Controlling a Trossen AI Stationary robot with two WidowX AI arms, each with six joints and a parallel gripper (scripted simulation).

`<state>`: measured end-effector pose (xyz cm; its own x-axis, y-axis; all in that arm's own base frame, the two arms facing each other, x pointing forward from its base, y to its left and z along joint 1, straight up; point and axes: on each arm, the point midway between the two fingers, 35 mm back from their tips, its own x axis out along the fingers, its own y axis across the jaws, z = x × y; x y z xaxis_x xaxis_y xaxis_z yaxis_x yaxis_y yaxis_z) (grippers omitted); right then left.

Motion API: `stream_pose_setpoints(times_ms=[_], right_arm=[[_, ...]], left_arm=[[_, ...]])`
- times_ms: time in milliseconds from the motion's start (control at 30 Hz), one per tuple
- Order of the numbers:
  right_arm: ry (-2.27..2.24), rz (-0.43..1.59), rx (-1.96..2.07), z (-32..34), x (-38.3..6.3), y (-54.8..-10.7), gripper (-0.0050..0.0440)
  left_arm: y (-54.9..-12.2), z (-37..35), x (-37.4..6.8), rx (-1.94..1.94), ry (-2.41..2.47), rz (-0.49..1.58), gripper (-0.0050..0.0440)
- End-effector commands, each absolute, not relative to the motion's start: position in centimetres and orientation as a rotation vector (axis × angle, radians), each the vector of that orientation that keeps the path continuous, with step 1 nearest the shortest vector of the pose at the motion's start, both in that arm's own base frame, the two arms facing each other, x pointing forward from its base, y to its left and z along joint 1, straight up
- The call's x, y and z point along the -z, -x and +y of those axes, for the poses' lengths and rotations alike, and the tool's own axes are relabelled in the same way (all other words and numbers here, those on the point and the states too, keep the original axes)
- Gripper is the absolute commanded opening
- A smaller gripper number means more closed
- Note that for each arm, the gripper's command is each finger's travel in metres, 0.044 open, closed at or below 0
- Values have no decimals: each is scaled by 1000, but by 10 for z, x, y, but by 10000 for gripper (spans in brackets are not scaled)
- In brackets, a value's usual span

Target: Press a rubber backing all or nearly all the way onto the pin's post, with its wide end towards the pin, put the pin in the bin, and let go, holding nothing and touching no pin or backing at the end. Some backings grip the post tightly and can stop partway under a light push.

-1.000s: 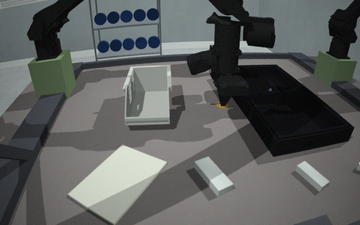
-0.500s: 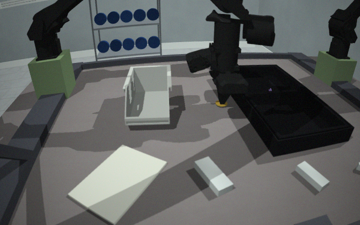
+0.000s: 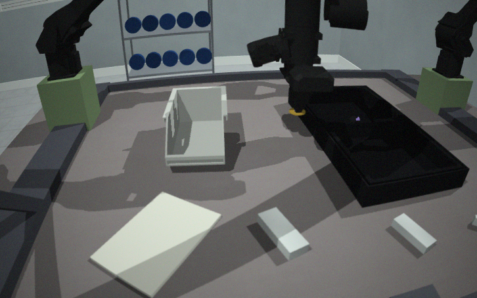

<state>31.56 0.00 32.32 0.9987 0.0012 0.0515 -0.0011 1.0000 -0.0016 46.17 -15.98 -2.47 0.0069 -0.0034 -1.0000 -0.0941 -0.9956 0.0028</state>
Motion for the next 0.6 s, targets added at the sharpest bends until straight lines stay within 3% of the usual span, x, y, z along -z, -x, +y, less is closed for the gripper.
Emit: stream_pose_setpoints(times_ms=[0,433,567], right_arm=[[0,-66,0,0,-329,-314,440],[14,-55,-3,-1,-332,-317,440],[63,39,-18,-2,-327,-321,440]], left_arm=[[-470,-163,-11,-2113,2247,124,-50],[-444,-165,-20,-2133,2230,115,-50],[-422,-166,-28,-2135,2234,115,-50]])
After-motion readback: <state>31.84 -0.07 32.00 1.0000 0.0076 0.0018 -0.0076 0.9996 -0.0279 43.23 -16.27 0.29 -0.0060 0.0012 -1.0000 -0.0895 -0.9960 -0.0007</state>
